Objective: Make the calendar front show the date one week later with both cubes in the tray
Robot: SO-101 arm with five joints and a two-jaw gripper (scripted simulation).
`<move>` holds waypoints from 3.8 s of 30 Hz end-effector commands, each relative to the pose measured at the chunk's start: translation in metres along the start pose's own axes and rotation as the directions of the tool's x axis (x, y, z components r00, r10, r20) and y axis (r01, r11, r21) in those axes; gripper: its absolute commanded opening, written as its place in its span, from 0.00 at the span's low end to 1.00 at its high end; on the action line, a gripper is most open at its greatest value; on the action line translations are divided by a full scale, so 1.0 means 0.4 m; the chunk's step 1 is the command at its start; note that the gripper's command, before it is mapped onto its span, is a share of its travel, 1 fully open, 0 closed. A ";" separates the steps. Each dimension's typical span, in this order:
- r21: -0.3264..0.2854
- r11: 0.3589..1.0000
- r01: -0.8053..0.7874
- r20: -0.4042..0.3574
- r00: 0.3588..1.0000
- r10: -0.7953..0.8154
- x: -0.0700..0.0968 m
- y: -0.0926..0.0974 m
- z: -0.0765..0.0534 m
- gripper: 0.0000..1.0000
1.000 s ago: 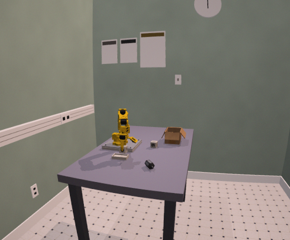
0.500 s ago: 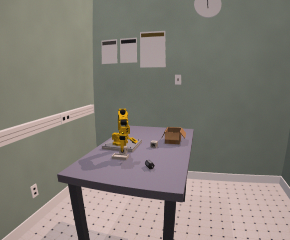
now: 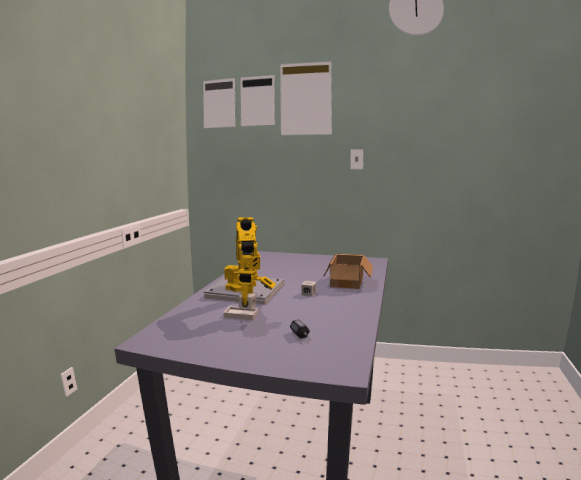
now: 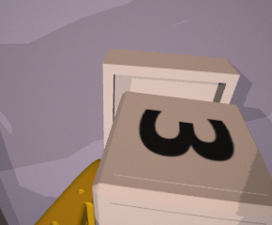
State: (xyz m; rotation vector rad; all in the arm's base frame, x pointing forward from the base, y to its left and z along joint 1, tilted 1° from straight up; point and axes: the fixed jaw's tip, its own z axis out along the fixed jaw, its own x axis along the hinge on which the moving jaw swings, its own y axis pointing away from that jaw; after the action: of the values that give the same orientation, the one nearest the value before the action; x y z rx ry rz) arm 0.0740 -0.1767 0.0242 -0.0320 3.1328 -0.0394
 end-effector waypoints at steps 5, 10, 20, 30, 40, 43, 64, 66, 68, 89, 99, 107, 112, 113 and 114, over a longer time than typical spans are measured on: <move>-0.024 1.000 -0.003 -0.008 1.000 0.003 0.000 0.011 0.015 0.00; -0.024 1.000 -0.003 -0.008 1.000 0.003 0.000 0.012 0.024 0.00; -0.024 1.000 -0.003 -0.008 1.000 0.003 0.000 0.012 0.027 0.00; -0.024 1.000 -0.003 -0.008 1.000 0.003 0.000 0.013 0.041 0.00; -0.024 1.000 -0.003 -0.008 1.000 0.003 0.000 0.013 0.043 0.00; -0.024 1.000 -0.003 -0.008 1.000 0.003 0.000 0.013 0.045 0.00; -0.024 1.000 -0.003 -0.008 1.000 0.003 0.000 0.013 0.047 0.24; -0.024 1.000 -0.003 -0.008 1.000 0.003 0.000 0.013 0.047 0.24; -0.024 1.000 -0.003 -0.008 1.000 0.003 0.000 0.013 0.047 0.24; -0.024 1.000 -0.003 -0.008 1.000 0.003 0.000 0.013 0.047 0.33; -0.024 1.000 -0.003 -0.008 1.000 0.003 0.000 0.013 0.047 0.36; -0.024 1.000 -0.003 -0.008 1.000 0.003 0.000 0.012 0.042 0.36; -0.024 1.000 -0.003 -0.008 1.000 0.003 -0.002 0.008 0.017 0.36; -0.024 1.000 -0.003 -0.008 1.000 0.003 -0.002 0.007 0.009 0.36; -0.024 1.000 -0.003 -0.008 1.000 0.003 -0.003 0.006 0.001 0.36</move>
State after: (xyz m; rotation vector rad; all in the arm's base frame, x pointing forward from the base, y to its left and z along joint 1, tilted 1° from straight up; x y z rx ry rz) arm 0.0726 -0.1723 0.0136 -0.0330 3.1464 0.0141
